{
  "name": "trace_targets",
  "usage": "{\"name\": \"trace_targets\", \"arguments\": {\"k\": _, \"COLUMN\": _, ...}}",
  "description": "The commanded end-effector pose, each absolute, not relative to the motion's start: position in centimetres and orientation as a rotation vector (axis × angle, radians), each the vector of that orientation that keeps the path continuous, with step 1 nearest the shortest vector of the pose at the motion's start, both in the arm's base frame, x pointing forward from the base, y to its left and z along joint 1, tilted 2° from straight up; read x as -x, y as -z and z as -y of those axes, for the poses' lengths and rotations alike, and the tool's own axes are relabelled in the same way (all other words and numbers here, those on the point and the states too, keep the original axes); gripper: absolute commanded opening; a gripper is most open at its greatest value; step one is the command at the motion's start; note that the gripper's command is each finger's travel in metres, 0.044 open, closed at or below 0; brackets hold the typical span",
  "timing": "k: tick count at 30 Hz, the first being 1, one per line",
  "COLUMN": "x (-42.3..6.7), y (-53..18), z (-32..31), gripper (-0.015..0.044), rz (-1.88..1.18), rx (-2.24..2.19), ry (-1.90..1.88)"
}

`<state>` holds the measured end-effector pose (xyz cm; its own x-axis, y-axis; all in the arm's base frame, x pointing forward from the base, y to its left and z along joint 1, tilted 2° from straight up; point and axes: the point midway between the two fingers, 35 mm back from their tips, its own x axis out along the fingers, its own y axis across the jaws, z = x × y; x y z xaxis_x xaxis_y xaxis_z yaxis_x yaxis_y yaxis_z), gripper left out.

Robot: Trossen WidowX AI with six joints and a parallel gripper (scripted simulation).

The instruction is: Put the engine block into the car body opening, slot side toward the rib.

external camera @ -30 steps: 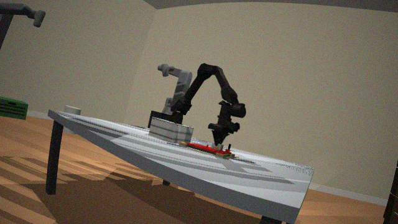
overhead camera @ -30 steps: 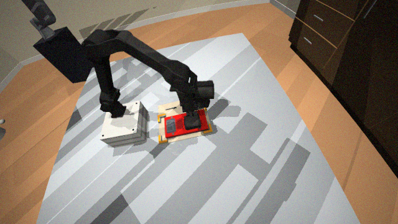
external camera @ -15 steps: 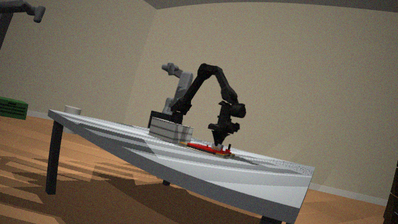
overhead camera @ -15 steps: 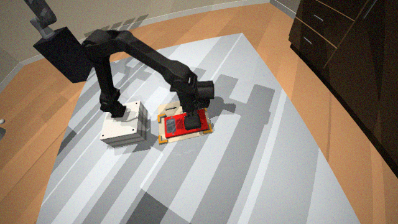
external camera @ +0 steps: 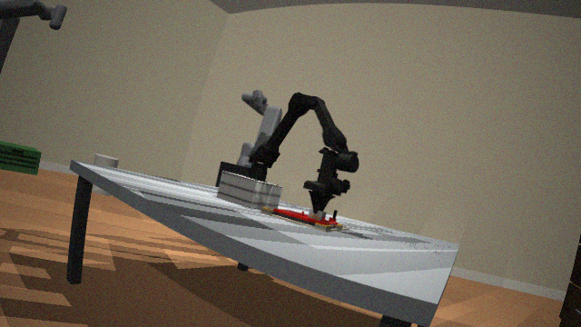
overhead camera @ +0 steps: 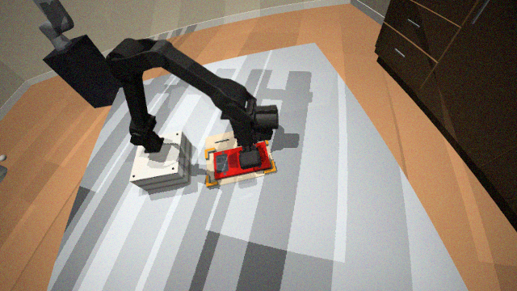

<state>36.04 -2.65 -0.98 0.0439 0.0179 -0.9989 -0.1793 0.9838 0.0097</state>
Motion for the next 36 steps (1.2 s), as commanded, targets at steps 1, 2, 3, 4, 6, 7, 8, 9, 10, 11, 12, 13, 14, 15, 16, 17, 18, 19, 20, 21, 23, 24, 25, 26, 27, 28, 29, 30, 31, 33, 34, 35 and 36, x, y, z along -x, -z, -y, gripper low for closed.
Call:
{"name": "trace_targets", "arguments": {"k": 1, "x": -36.04, "y": 1.05, "z": 2.59, "gripper": 0.0159, "rz": -1.520, "rx": 0.124, "ry": -0.152}}
{"name": "trace_targets", "arguments": {"k": 2, "x": -36.04, "y": 1.05, "z": 2.59, "gripper": 0.0159, "rz": -1.520, "rx": 0.124, "ry": -0.152}}
{"name": "trace_targets", "arguments": {"k": 3, "x": -36.04, "y": 1.07, "z": 2.59, "gripper": 0.0159, "rz": -1.520, "rx": 0.124, "ry": -0.152}}
{"name": "trace_targets", "arguments": {"k": 4, "x": -36.04, "y": 1.07, "z": 2.59, "gripper": 0.0159, "rz": -1.520, "rx": 0.124, "ry": -0.152}}
{"name": "trace_targets", "arguments": {"k": 6, "x": -36.04, "y": 1.08, "z": 2.59, "gripper": 0.0159, "rz": -1.520, "rx": 0.124, "ry": -0.152}}
{"name": "trace_targets", "arguments": {"k": 7, "x": -36.04, "y": 1.09, "z": 2.59, "gripper": 0.0159, "rz": -1.520, "rx": 0.124, "ry": -0.152}}
{"name": "trace_targets", "arguments": {"k": 8, "x": -36.04, "y": 1.09, "z": 2.59, "gripper": 0.0159, "rz": -1.520, "rx": 0.124, "ry": -0.152}}
{"name": "trace_targets", "arguments": {"k": 9, "x": -36.04, "y": 1.10, "z": 2.59, "gripper": 0.0159, "rz": -1.520, "rx": 0.124, "ry": -0.152}}
{"name": "trace_targets", "arguments": {"k": 10, "x": -36.04, "y": 1.11, "z": 2.59, "gripper": 0.0159, "rz": -1.520, "rx": 0.124, "ry": -0.152}}
{"name": "trace_targets", "arguments": {"k": 11, "x": -36.04, "y": 1.12, "z": 2.59, "gripper": 0.0159, "rz": -1.520, "rx": 0.124, "ry": -0.152}}
{"name": "trace_targets", "arguments": {"k": 12, "x": -36.04, "y": 1.12, "z": 2.59, "gripper": 0.0159, "rz": -1.520, "rx": 0.124, "ry": -0.152}}
{"name": "trace_targets", "arguments": {"k": 13, "x": -36.04, "y": 1.13, "z": 2.59, "gripper": 0.0159, "rz": -1.520, "rx": 0.124, "ry": -0.152}}
{"name": "trace_targets", "arguments": {"k": 14, "x": -36.04, "y": 1.14, "z": 2.58, "gripper": 0.0159, "rz": -1.520, "rx": 0.124, "ry": -0.152}}
{"name": "trace_targets", "arguments": {"k": 15, "x": -36.04, "y": 1.15, "z": 2.58, "gripper": 0.0159, "rz": -1.520, "rx": 0.124, "ry": -0.152}}
{"name": "trace_targets", "arguments": {"k": 16, "x": -36.04, "y": 1.15, "z": 2.58, "gripper": 0.0159, "rz": -1.520, "rx": 0.124, "ry": -0.152}}
{"name": "trace_targets", "arguments": {"k": 17, "x": -36.04, "y": 1.08, "z": 2.65, "gripper": 0.0185, "rz": -1.521, "rx": 0.130, "ry": -0.151}}
{"name": "trace_targets", "arguments": {"k": 18, "x": -36.04, "y": 1.08, "z": 2.65, "gripper": 0.0212, "rz": -1.521, "rx": 0.130, "ry": -0.151}}
{"name": "trace_targets", "arguments": {"k": 19, "x": -36.04, "y": 1.08, "z": 2.65, "gripper": 0.0238, "rz": -1.521, "rx": 0.130, "ry": -0.151}}
{"name": "trace_targets", "arguments": {"k": 20, "x": -36.04, "y": 1.08, "z": 2.65, "gripper": 0.0264, "rz": -1.521, "rx": 0.130, "ry": -0.151}}
{"name": "trace_targets", "arguments": {"k": 21, "x": -36.04, "y": 1.08, "z": 2.65, "gripper": 0.0290, "rz": -1.521, "rx": 0.130, "ry": -0.151}}
{"name": "trace_targets", "arguments": {"k": 23, "x": -36.04, "y": 1.08, "z": 2.65, "gripper": 0.0343, "rz": -1.521, "rx": 0.130, "ry": -0.151}}
{"name": "trace_targets", "arguments": {"k": 24, "x": -36.04, "y": 1.08, "z": 2.65, "gripper": 0.0369, "rz": -1.521, "rx": 0.130, "ry": -0.151}}
{"name": "trace_targets", "arguments": {"k": 25, "x": -36.04, "y": 1.08, "z": 2.65, "gripper": 0.0395, "rz": -1.521, "rx": 0.130, "ry": -0.151}}
{"name": "trace_targets", "arguments": {"k": 26, "x": -36.04, "y": 1.08, "z": 2.65, "gripper": 0.0422, "rz": -1.521, "rx": 0.130, "ry": -0.151}}
{"name": "trace_targets", "arguments": {"k": 27, "x": -36.04, "y": 1.08, "z": 2.65, "gripper": 0.0440, "rz": -1.521, "rx": 0.130, "ry": -0.151}}
{"name": "trace_targets", "arguments": {"k": 28, "x": -36.04, "y": 1.08, "z": 2.65, "gripper": 0.0440, "rz": -1.521, "rx": 0.130, "ry": -0.151}}
{"name": "trace_targets", "arguments": {"k": 29, "x": -36.04, "y": 1.08, "z": 2.65, "gripper": 0.0440, "rz": -1.521, "rx": 0.130, "ry": -0.151}}
{"name": "trace_targets", "arguments": {"k": 30, "x": -36.04, "y": 1.08, "z": 2.65, "gripper": 0.0440, "rz": -1.521, "rx": 0.130, "ry": -0.151}}
{"name": "trace_targets", "arguments": {"k": 31, "x": -36.04, "y": 1.08, "z": 2.65, "gripper": 0.0440, "rz": -1.521, "rx": 0.130, "ry": -0.151}}
{"name": "trace_targets", "arguments": {"k": 33, "x": -36.04, "y": 1.08, "z": 2.65, "gripper": 0.0440, "rz": -1.521, "rx": 0.130, "ry": -0.151}}
{"name": "trace_targets", "arguments": {"k": 34, "x": -36.04, "y": 1.08, "z": 2.65, "gripper": 0.0440, "rz": -1.521, "rx": 0.130, "ry": -0.151}}
{"name": "trace_targets", "arguments": {"k": 35, "x": -36.04, "y": 1.08, "z": 2.65, "gripper": 0.0440, "rz": -1.521, "rx": 0.130, "ry": -0.151}}
{"name": "trace_targets", "arguments": {"k": 36, "x": -36.04, "y": 1.08, "z": 2.65, "gripper": 0.0440, "rz": -1.521, "rx": 0.130, "ry": -0.151}}
